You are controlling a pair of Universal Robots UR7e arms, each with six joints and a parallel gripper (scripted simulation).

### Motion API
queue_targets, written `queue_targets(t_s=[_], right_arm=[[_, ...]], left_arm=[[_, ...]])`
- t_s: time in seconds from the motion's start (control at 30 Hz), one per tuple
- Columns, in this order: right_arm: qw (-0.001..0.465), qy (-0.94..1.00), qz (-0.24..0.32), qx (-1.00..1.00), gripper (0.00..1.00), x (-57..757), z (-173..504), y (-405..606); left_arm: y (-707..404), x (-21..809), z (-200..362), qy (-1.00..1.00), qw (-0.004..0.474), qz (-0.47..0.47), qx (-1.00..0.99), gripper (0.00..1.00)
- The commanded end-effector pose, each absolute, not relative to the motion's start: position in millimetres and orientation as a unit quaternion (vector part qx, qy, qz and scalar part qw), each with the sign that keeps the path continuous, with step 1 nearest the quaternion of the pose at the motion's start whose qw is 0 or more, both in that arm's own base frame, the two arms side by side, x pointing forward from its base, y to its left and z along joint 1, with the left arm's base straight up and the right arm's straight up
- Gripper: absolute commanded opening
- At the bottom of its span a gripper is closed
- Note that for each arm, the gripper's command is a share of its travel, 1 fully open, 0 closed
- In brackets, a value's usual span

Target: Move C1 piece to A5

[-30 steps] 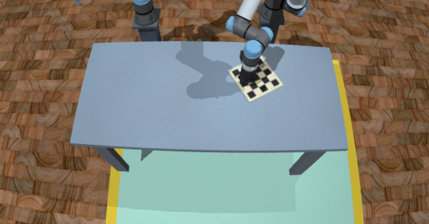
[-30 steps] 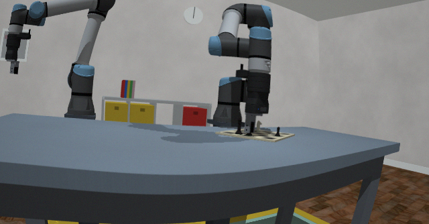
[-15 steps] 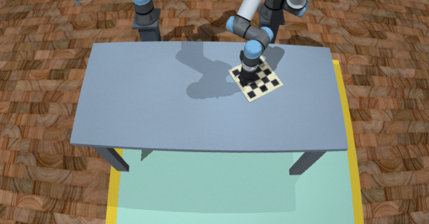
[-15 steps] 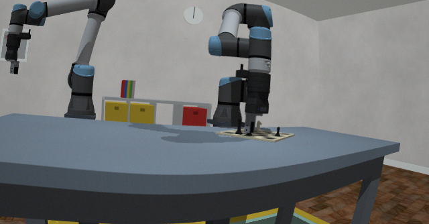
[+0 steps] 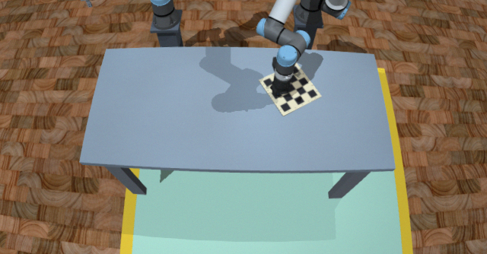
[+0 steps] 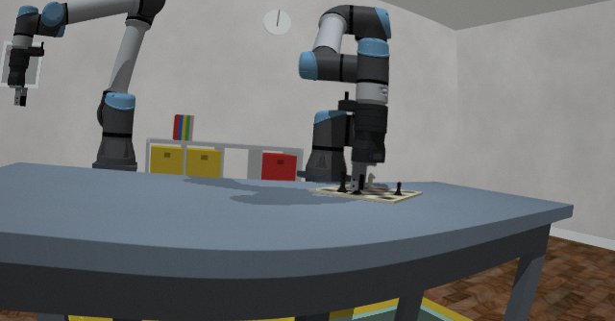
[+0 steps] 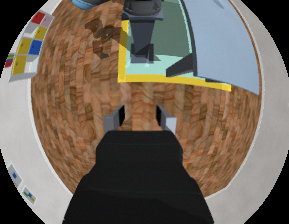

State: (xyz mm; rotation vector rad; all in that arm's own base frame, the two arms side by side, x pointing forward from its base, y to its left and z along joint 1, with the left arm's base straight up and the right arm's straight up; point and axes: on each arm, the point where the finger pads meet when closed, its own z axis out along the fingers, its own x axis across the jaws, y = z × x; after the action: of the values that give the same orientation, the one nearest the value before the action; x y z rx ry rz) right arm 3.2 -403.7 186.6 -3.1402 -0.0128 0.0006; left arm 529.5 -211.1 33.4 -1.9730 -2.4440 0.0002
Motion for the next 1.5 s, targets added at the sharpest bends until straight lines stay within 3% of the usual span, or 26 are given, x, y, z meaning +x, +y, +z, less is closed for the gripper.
queue_targets(t_s=[0.0,0.57,1.13,1.47], right_arm=[[0.0,-0.004,0.0,-1.0,1.0,3.3,187.0,-404.0],[0.0,-0.004,0.0,-1.0,1.0,3.3,187.0,-404.0],[0.0,-0.004,0.0,-1.0,1.0,3.3,187.0,-404.0],[0.0,-0.004,0.0,-1.0,1.0,3.3,187.0,-404.0]], left_arm=[[-211.4,530.1,40.3,-0.778,-0.001,0.0,-0.628,0.0],[-211.4,530.0,130.3,-0.778,-0.001,0.0,-0.628,0.0],[-207.3,524.3,135.0,-0.782,-0.001,0.0,-0.623,0.0],[-157.3,452.3,141.3,-0.828,-0.001,0.0,-0.561,0.0]])
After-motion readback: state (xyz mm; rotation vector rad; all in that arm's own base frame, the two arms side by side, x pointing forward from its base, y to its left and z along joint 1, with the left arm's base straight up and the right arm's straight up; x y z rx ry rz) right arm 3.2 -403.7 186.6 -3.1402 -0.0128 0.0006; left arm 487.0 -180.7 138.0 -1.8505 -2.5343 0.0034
